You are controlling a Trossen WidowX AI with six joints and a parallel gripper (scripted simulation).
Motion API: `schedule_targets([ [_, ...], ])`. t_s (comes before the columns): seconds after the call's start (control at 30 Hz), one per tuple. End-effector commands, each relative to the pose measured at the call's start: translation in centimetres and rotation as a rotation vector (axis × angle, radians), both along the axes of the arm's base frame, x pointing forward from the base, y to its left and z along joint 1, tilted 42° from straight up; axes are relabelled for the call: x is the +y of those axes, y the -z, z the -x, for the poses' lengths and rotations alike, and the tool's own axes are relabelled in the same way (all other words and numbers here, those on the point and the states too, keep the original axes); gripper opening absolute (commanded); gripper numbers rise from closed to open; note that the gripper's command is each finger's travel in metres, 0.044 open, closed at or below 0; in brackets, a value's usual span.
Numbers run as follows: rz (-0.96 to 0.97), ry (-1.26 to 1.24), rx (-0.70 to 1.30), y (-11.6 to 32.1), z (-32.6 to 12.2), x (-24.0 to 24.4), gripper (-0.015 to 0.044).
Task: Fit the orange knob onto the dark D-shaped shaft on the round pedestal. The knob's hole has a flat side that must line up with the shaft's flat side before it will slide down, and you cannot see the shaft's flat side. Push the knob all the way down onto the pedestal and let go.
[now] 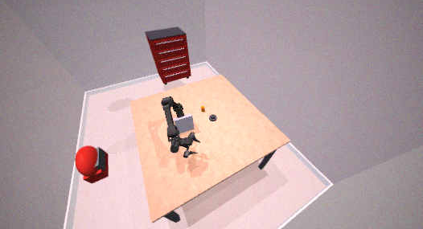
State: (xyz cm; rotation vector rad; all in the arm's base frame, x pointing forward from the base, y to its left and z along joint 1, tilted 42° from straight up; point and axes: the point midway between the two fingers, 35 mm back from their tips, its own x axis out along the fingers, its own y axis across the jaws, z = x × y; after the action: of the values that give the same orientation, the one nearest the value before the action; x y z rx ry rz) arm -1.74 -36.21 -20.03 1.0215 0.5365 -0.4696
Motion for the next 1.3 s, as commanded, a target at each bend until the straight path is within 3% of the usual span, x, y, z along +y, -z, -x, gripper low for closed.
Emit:
schedule_targets([
  [0.0,0.000,0.000,0.000,0.0,0.0,0.0,0.0426],
  [0.1,-0.013,-0.054,0.005,-1.5,-2.3,-0.3,0.0440],
  [0.37,-0.072,-0.344,0.047,-9.2,-15.0,1.7,0.0440],
  [0.57,-0.102,-0.577,0.095,-14.8,-23.8,7.6,0.0440],
  [0.77,-0.119,-0.808,0.152,-19.9,-29.8,16.4,0.0440],
  [1.0,-0.118,-1.074,0.225,-25.1,-32.0,28.5,0.0440],
  [1.27,-0.094,-1.346,0.303,-29.3,-28.8,40.2,0.0440],
])
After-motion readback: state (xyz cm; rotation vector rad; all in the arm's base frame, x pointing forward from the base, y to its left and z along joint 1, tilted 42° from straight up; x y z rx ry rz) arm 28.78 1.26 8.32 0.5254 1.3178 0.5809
